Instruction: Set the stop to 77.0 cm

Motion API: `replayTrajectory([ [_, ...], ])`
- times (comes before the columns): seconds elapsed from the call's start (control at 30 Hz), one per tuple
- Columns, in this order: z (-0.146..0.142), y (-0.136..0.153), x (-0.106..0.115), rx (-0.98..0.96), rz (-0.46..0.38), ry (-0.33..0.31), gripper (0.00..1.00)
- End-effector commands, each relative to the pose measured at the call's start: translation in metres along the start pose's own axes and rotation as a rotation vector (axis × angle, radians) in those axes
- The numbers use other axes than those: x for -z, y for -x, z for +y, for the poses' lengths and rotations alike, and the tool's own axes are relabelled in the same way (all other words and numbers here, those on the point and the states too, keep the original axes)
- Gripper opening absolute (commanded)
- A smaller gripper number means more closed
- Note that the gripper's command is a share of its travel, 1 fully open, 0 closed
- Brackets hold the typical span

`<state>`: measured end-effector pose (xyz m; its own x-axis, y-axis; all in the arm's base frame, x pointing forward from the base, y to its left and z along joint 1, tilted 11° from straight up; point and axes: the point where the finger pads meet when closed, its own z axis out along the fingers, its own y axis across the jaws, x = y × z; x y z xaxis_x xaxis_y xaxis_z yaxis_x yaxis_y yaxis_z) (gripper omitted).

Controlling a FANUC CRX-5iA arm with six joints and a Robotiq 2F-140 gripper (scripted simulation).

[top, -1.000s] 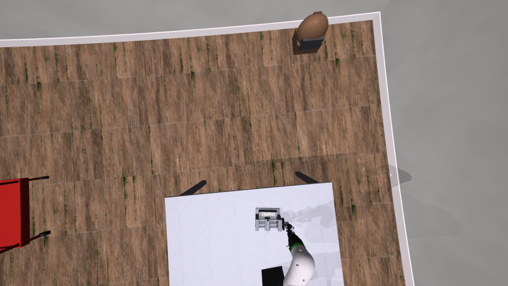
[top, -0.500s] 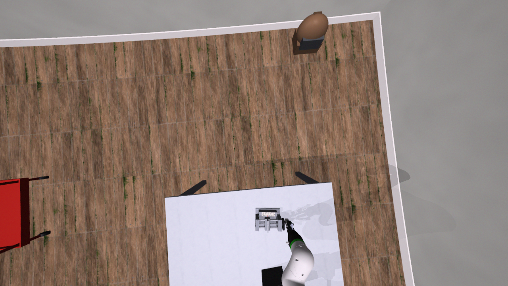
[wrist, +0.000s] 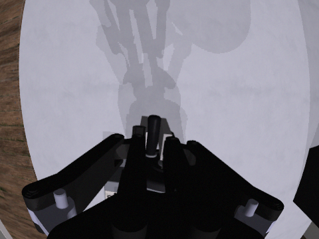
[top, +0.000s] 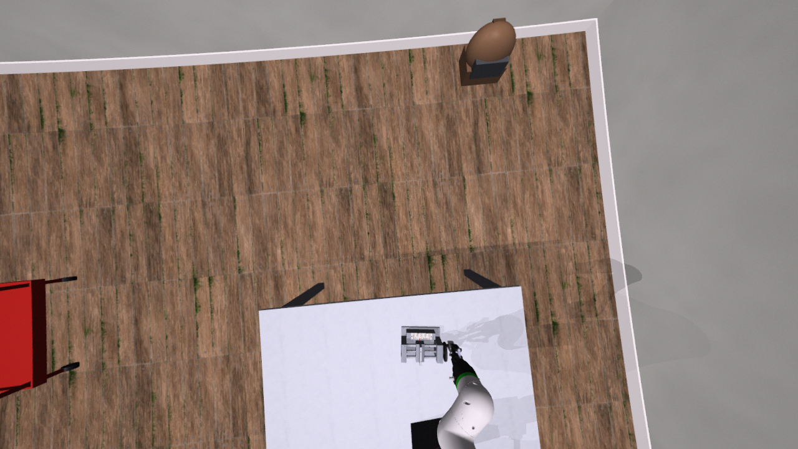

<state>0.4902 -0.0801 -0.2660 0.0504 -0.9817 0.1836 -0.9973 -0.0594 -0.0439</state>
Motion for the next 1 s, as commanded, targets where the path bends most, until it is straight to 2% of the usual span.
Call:
replayTrajectory([
  [0.0, -0.005, 0.000, 0.004, 0.001, -0.004, 0.008, 0.04],
  [0.27, -0.012, 0.000, 0.027, 0.001, -0.004, 0.008, 0.04],
  [0.37, -0.007, 0.000, 0.041, 0.001, -0.004, 0.008, 0.04],
  [0.57, 0.010, 0.000, 0.052, 0.001, -0.004, 0.008, 0.04],
  [0.77, 0.032, 0.000, 0.049, 0.001, -0.004, 0.008, 0.04],
  [0.97, 0.040, 0.000, 0.043, 0.001, -0.004, 0.008, 0.04],
])
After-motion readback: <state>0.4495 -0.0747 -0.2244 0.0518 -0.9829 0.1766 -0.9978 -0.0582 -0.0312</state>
